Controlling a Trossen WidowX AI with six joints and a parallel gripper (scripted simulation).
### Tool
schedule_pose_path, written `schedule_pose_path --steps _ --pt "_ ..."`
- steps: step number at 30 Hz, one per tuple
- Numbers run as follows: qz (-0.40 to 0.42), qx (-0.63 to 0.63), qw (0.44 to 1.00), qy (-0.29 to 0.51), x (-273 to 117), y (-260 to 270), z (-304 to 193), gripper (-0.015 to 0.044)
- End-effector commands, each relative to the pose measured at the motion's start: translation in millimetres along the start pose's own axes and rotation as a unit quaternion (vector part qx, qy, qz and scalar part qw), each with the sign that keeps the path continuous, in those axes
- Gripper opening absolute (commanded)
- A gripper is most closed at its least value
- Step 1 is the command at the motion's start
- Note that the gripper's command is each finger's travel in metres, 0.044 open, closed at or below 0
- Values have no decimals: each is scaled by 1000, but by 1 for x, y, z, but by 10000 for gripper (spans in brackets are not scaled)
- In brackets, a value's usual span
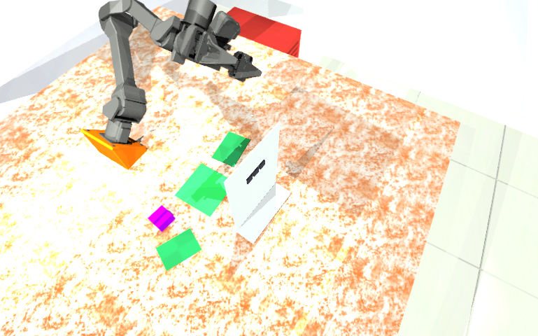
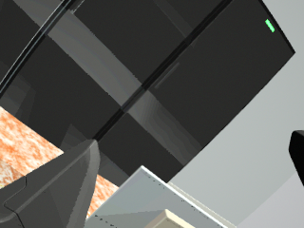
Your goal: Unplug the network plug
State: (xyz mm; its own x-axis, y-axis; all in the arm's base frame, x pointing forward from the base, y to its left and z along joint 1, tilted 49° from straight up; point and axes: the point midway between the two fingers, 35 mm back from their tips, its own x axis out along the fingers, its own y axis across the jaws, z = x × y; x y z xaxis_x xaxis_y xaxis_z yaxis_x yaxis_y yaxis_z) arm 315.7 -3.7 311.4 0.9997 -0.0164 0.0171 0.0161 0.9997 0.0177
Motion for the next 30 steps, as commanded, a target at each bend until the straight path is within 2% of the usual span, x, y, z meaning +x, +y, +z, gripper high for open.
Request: schedule_pose_path --steps 1,9,10,30 --pt "0 -2 1000 1 0 0 -1 374" --pt "2 -97 995 37 -11 6 -45 164" --pt "2 -111 993 41 -13 6 -51 156" --pt "40 -367 920 128 -54 15 -168 156"
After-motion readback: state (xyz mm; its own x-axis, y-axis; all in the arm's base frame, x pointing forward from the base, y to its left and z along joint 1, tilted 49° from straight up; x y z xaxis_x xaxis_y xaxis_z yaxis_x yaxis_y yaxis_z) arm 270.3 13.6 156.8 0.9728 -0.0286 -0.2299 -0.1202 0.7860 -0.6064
